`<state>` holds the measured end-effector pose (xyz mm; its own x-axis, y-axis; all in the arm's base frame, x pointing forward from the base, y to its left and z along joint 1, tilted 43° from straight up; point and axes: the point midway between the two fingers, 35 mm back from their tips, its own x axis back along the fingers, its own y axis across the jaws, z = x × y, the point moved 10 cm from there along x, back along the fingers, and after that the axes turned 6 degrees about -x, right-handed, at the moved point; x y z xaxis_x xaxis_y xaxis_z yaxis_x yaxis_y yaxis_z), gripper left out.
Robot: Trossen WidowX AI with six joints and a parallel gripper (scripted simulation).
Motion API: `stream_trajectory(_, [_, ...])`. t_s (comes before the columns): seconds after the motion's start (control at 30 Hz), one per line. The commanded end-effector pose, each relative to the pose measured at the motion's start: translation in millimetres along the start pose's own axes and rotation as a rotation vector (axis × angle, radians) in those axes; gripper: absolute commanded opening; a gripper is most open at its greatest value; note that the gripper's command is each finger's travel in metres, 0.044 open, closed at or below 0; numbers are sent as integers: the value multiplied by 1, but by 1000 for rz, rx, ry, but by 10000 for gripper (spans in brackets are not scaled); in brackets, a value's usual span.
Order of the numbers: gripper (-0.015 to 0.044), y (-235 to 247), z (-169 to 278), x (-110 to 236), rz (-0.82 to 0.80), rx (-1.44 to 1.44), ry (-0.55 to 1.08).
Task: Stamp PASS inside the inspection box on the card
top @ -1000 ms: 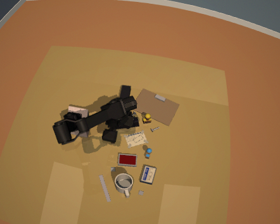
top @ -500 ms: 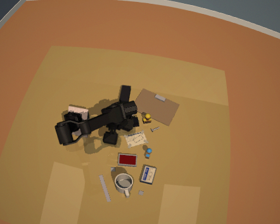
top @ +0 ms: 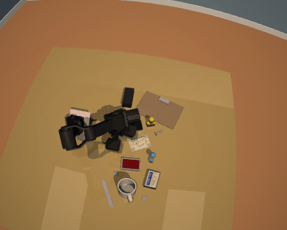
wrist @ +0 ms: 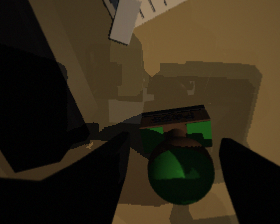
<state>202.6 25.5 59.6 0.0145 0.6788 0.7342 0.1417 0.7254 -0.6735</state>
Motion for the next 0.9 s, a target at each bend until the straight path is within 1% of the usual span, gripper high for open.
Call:
stream_trajectory(0.0, [229,-1,3,-9,8,8,5])
stream_trajectory(0.33, [229,-1,3,-14,10,8,5])
stream_trajectory(0.87, [123,-1,2,-12,5,1,4])
